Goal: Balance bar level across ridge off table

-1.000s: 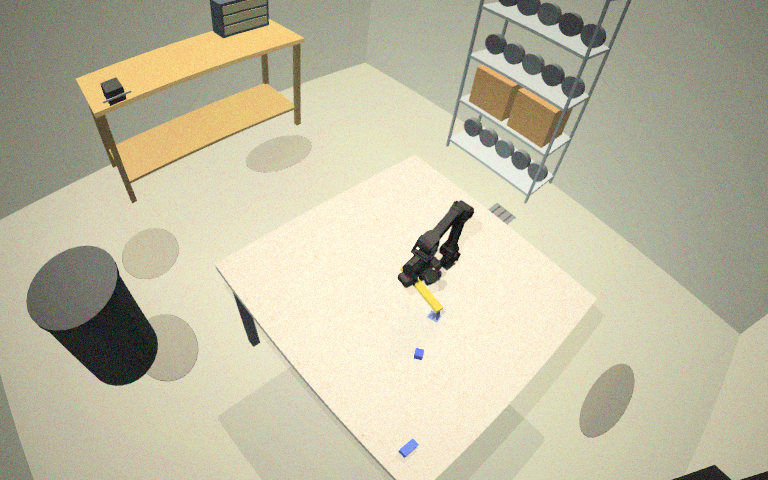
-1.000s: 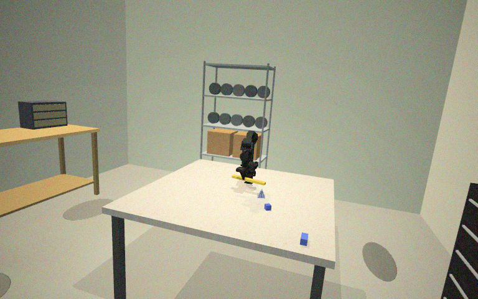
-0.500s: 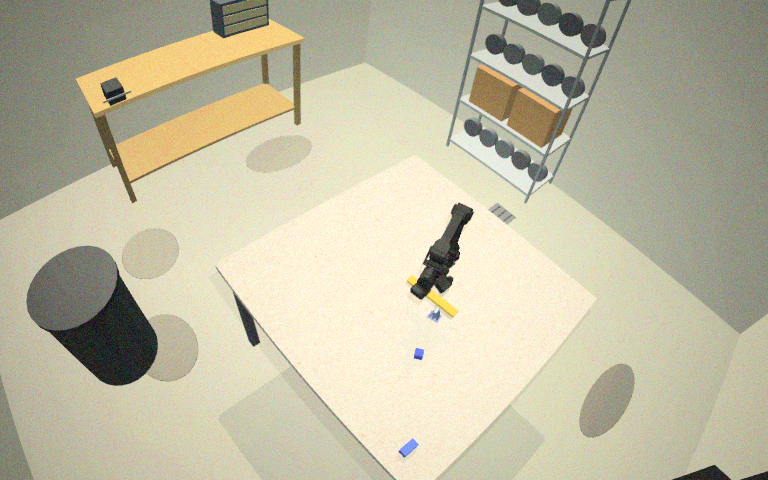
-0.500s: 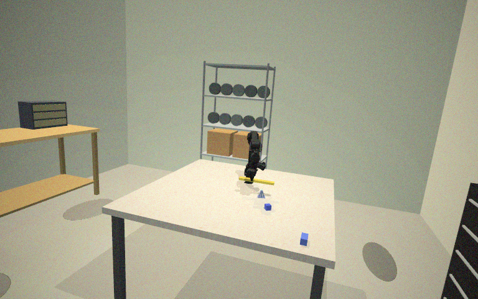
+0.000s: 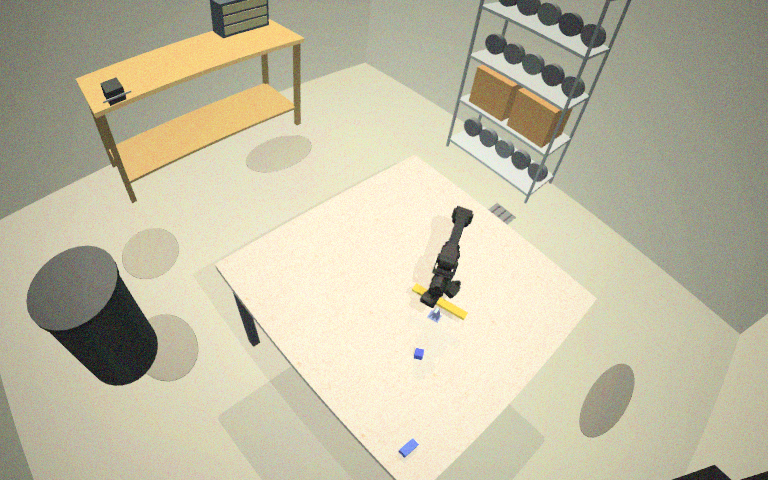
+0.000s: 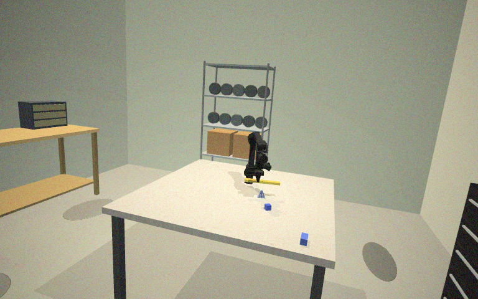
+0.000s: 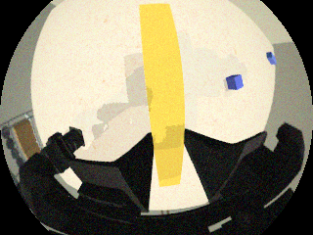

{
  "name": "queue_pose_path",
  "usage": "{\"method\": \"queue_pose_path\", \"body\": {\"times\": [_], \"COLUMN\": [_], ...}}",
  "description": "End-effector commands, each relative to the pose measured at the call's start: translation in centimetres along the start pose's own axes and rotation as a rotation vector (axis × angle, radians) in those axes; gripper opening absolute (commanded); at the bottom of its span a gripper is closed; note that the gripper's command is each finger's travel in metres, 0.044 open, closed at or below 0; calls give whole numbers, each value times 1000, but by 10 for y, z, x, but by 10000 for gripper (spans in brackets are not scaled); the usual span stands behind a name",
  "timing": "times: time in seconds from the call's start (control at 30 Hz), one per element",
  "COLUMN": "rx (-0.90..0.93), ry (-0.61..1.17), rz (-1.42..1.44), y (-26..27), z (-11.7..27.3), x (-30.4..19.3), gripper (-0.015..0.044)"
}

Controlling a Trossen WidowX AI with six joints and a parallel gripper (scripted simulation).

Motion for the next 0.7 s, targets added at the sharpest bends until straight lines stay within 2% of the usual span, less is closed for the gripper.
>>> {"method": "queue_pose_path", "body": {"times": [0.0,0.67], "rx": [-7,-8], "ry": [-5,-5], "rz": [11,11], "y": [-3,-5], "z": [-2,-35], "x": [3,3], "gripper": [0,0]}}
Point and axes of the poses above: the point midway between the two fingers, 35 mm back from their tips, its own z axis back along the fingers, its own y axis across the jaws, x = y × z, the point moved 1 cm from there along z, back along the fingers, and after that the axes turned 4 degrees about -z, right-handed, at the moved point
